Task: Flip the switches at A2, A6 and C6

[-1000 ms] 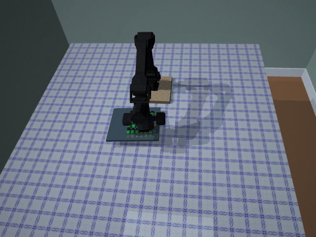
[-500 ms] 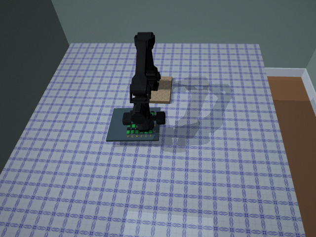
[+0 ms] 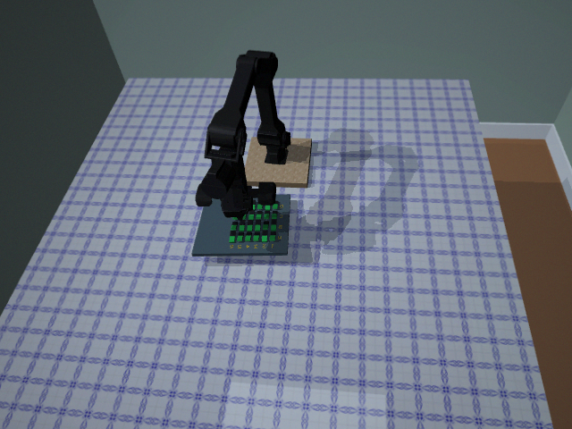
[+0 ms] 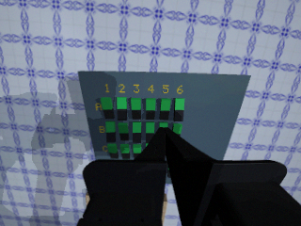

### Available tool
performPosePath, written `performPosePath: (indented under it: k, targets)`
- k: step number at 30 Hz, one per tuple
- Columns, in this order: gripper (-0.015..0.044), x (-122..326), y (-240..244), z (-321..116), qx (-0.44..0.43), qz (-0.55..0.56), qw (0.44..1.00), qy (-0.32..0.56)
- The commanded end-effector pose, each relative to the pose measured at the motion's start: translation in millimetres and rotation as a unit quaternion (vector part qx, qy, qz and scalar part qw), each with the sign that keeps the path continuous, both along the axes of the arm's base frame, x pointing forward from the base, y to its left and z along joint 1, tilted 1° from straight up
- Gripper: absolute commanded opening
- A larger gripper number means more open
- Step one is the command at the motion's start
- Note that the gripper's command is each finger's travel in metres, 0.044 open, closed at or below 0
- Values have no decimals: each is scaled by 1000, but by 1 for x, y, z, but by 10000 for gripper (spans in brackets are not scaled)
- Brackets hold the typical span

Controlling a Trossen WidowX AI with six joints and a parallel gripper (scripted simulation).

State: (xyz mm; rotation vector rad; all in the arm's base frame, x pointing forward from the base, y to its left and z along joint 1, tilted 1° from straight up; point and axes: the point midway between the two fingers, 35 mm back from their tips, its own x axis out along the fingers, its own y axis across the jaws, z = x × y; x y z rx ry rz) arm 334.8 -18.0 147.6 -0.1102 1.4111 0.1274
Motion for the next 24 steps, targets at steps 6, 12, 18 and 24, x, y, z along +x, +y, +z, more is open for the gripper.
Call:
performPosePath:
  k: [6, 12, 18, 24]
  targets:
    - [0, -6, -32, 0, 1, -2, 1000, 0]
    - [0, -2, -32, -35, 3, -2, 1000, -13]
    - [0, -1, -31, -40, 3, -2, 1000, -13]
    - [0, 0, -31, -47, 3, -2, 1000, -13]
